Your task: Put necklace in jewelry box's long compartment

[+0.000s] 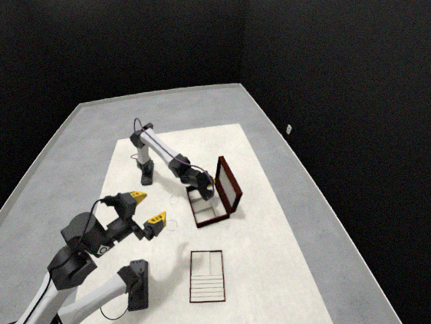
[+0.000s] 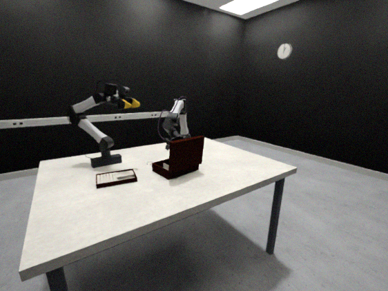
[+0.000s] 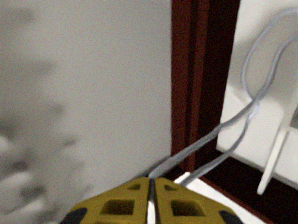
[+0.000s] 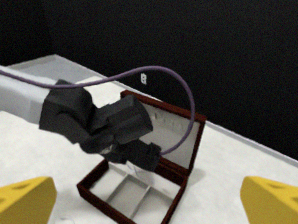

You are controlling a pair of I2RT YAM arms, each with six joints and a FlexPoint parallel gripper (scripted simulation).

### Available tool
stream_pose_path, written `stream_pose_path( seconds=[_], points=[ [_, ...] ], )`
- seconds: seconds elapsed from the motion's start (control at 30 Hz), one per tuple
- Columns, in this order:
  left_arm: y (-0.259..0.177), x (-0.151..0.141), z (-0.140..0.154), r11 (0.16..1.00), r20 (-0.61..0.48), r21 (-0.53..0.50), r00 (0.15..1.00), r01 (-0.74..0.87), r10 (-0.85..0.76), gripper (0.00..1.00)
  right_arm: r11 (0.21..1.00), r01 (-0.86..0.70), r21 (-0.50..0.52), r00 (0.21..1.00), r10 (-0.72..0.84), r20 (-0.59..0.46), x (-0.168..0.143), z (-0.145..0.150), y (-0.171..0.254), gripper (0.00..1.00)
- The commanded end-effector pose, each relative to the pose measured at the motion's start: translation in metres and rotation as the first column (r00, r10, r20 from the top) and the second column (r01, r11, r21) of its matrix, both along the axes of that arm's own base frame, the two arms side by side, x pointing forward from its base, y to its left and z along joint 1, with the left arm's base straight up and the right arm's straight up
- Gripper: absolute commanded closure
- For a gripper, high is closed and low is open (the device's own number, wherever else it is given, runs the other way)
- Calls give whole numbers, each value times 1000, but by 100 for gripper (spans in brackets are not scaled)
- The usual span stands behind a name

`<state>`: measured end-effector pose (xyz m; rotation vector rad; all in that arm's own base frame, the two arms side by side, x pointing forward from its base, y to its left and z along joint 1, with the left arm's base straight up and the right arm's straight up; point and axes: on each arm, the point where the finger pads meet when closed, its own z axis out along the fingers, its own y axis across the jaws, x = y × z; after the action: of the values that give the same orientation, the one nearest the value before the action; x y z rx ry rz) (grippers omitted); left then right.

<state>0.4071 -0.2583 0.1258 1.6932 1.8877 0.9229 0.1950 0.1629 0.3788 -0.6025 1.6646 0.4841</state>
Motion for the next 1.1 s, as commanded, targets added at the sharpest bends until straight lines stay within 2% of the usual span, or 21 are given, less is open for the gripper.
stream_pose_path(
  seconds=[0.0, 0.37, 0.57, 0.73, 0.83, 1.0, 1.07],
  points=[
    [0, 9, 18, 994, 108, -104, 994, 28, -17, 100, 1000, -1, 7, 1000, 1, 13, 1, 4, 0, 0],
    [31, 5, -43, 995, 99, -94, 995, 27, -18, 100, 1000, -1, 7, 1000, 1, 13, 1, 4, 0, 0],
    [35, 4, -56, 996, 89, -85, 996, 26, -19, 100, 1000, -1, 7, 1000, 1, 13, 1, 4, 0, 0],
    [34, 6, -53, 995, 96, -91, 995, 27, -18, 100, 1000, -1, 7, 1000, 1, 13, 1, 4, 0, 0],
    [35, 5, -45, 994, 111, -103, 994, 24, -13, 68, 1000, -1, 7, 1000, 1, 13, 1, 4, 0, 0],
    [38, -4, -43, 996, 103, -91, 995, 17, -8, 68, 1000, -1, 7, 1000, 1, 13, 1, 4, 0, 0],
    [39, -17, -37, 997, 96, -80, 995, 16, -8, 68, 1000, -1, 7, 1000, 1, 13, 1, 4, 0, 0]
  ],
)
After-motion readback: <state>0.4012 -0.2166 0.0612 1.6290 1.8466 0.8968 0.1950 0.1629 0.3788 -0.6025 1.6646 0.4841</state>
